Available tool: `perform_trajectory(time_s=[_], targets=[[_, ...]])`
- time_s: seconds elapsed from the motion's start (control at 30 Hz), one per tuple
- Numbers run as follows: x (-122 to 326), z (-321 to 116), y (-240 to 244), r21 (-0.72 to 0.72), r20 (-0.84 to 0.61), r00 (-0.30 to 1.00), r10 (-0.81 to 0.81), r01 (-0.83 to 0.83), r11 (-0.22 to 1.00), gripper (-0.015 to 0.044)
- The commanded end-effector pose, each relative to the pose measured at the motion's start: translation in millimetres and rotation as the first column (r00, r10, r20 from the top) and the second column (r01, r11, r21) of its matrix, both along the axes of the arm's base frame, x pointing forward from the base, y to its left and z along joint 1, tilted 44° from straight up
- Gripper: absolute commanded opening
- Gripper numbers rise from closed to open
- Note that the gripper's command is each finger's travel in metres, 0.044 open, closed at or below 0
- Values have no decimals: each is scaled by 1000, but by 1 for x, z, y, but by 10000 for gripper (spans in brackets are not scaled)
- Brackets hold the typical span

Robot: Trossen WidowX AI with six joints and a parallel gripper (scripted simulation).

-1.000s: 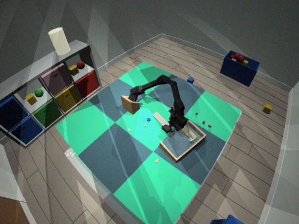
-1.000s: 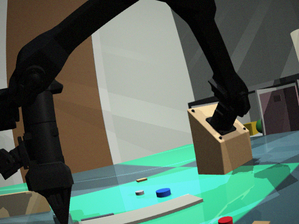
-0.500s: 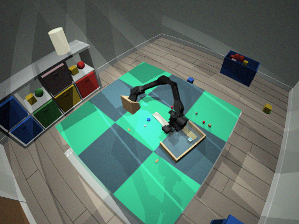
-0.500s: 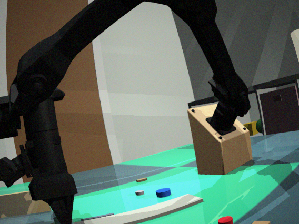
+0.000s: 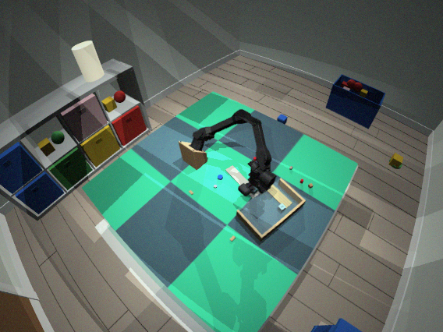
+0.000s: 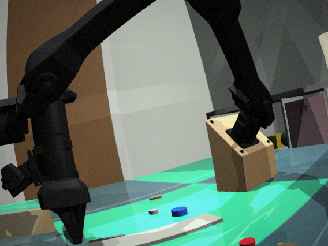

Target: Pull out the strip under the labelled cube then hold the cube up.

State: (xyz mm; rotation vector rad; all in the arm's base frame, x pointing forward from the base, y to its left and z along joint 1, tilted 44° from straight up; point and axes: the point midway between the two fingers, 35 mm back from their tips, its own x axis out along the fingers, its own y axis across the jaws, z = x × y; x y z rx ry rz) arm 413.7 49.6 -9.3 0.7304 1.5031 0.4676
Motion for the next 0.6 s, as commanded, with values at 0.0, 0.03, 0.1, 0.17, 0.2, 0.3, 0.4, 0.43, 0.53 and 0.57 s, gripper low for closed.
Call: perform_trajectory(time_s=[0.0, 0.03, 0.1, 0.17, 0.2, 0.3, 0.4, 0.43, 0.53, 0.57], targets=[[-14, 5, -9, -1, -4, 1000, 1, -1, 1000, 0], [-19, 6, -11, -1, -5, 1000, 0, 0, 1000, 0], [-27, 10, -15, 0, -7, 1000, 0, 0, 1000, 0], [-35, 13, -19, 0, -8, 1000, 0, 0, 1000, 0], [-40, 14, -21, 1, -9, 1000, -1, 1, 1000, 0], [-50, 18, -25, 2, -10, 1000, -1, 1, 1000, 0], [-51, 18, -25, 2, -10, 1000, -1, 1, 1000, 0], [-53, 18, -25, 2, -10, 1000, 0, 0, 1000, 0], [-63, 17, -26, 2, -8, 1000, 3, -3, 1000, 0], [-66, 17, -26, 2, -7, 1000, 3, -3, 1000, 0]])
